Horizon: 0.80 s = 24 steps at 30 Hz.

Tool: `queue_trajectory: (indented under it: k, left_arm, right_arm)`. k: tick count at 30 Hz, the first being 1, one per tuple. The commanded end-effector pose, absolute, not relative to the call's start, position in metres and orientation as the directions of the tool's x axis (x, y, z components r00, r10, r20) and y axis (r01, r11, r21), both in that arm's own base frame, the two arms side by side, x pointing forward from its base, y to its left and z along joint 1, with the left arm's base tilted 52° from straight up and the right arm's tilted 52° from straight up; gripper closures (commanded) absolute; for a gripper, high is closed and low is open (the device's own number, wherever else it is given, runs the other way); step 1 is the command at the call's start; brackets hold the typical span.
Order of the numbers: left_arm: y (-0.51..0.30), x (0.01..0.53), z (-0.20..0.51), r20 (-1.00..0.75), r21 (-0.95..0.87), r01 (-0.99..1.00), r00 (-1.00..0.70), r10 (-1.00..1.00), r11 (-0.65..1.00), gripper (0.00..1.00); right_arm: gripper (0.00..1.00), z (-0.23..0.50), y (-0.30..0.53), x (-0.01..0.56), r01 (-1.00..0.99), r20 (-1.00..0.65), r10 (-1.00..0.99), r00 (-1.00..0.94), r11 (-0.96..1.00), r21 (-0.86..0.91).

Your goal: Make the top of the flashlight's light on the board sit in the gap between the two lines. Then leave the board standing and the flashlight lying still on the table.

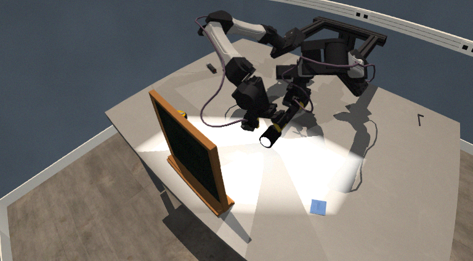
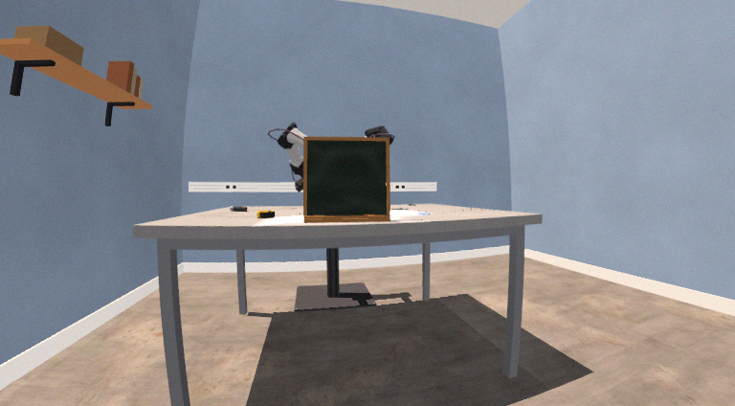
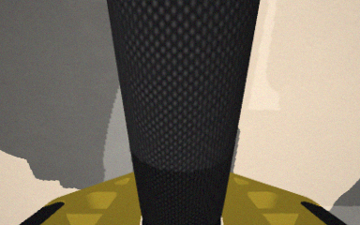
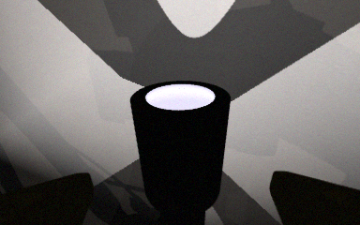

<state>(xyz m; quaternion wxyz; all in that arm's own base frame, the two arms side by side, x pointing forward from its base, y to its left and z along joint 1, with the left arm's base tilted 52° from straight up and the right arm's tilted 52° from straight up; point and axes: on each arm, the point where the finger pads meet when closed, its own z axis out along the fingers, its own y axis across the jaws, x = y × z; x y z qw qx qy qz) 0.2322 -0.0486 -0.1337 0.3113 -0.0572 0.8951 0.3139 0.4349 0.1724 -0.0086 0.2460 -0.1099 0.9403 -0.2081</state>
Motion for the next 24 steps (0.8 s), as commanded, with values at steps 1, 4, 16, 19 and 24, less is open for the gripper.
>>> queue_trajectory:
  k: [1,4,16,19,24]
  left_arm:
    - [-0.049,0.235,-0.134,-0.589,0.539,-0.289,-0.801,0.109,0.791,0.70]
    - [-0.049,0.235,-0.134,-0.589,0.539,-0.289,-0.801,0.109,0.791,0.70]
    - [-0.049,0.235,-0.134,-0.589,0.539,-0.289,-0.801,0.109,0.791,0.70]
    - [-0.049,0.235,-0.134,-0.589,0.539,-0.289,-0.801,0.109,0.791,0.70]
    - [-0.049,0.235,-0.134,-0.589,0.539,-0.289,-0.801,0.109,0.791,0.70]
  right_arm:
    - [0.00,-0.012,0.172,0.446,-0.101,-0.431,-0.306,-0.849,0.895,-0.435]
    - [0.00,-0.016,0.172,0.447,-0.106,-0.429,-0.310,-0.848,0.893,-0.437]
    - [0.00,-0.026,0.166,0.454,-0.103,-0.429,-0.308,-0.849,0.893,-0.438]
    - [0.00,-0.030,0.164,0.458,-0.102,-0.430,-0.307,-0.849,0.893,-0.438]
    - [0.00,-0.036,0.166,0.459,-0.111,-0.428,-0.316,-0.847,0.892,-0.439]
